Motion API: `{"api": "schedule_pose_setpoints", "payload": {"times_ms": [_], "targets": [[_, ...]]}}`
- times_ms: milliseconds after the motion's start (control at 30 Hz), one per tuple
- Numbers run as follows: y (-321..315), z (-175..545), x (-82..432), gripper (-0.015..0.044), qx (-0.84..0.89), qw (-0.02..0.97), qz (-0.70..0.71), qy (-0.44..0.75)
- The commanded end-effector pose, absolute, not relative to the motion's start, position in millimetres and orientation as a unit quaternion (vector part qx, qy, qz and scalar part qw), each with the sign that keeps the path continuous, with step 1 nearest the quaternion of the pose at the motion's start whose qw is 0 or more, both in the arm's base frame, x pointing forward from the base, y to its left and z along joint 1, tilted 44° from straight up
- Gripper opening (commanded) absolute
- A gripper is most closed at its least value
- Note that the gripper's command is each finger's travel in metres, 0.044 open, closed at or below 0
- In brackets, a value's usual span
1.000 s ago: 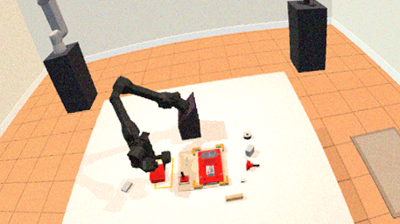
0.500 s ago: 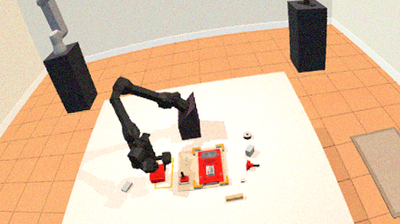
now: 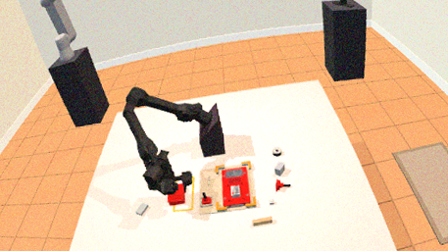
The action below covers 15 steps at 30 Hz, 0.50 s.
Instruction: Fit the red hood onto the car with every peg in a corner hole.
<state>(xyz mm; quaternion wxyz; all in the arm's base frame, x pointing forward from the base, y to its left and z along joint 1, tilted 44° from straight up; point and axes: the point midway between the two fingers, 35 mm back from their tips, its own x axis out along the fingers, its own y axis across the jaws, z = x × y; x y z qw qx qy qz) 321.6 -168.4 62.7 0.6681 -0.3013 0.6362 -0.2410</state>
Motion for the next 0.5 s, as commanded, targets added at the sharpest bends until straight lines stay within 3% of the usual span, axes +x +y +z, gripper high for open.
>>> {"api": "schedule_pose_setpoints", "payload": {"times_ms": [0, 467], "targets": [[-169.5, 58.4, 321.5, 0.0440, -0.301, 0.667, -0.237, 0.639], [-174.4, 53.6, 321.9, 0.0440, -0.301, 0.667, -0.237, 0.639]]}}
